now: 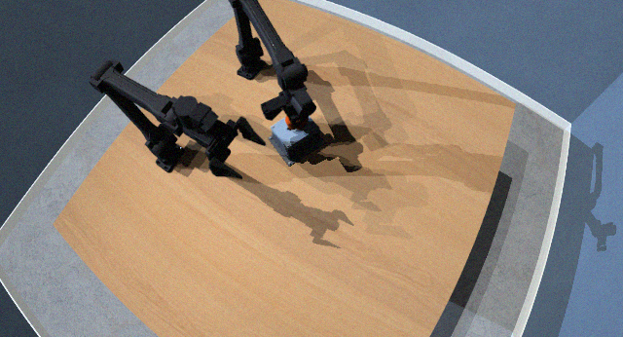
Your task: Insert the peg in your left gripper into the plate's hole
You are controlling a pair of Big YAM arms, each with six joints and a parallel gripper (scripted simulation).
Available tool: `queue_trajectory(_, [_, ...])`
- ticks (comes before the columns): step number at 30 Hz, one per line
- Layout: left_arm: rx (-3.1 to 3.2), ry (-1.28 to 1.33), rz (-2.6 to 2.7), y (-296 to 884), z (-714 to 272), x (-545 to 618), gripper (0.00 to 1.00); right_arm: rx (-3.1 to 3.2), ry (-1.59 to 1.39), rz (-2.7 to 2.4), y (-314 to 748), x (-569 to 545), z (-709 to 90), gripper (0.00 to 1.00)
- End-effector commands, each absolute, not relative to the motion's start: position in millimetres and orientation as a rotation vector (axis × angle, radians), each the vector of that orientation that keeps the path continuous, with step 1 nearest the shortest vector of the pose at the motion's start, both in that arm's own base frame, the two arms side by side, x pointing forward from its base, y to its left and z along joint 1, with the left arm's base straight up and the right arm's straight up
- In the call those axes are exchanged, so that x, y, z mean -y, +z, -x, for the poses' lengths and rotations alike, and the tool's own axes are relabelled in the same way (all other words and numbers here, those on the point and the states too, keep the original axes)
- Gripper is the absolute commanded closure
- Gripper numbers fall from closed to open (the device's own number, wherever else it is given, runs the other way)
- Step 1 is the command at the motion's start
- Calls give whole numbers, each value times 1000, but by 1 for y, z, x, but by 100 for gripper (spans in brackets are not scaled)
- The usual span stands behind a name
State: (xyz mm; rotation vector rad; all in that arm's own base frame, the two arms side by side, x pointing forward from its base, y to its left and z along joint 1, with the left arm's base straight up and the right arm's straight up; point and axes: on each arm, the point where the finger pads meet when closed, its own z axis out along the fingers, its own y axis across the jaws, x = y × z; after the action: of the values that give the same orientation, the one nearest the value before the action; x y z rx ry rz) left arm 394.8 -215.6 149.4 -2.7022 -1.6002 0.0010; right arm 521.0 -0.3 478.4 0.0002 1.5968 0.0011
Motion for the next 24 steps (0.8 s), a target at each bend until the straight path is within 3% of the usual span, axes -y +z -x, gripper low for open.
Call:
queue_trajectory(1, [1612,-17,2721,158,-399,218,54,-1586,11,11,484,-7,-513,0])
queue_trajectory(7, [1613,-19,2723,159,-400,219,54,-1626,87,91,461,-53,-467,0])
queue_trajectory(14, [1615,-21,2725,160,-401,219,54,-1670,280,314,398,-136,-346,0])
queue_trajectory(24, [1616,-24,2728,162,-402,220,54,-1683,426,500,330,-171,-260,0])
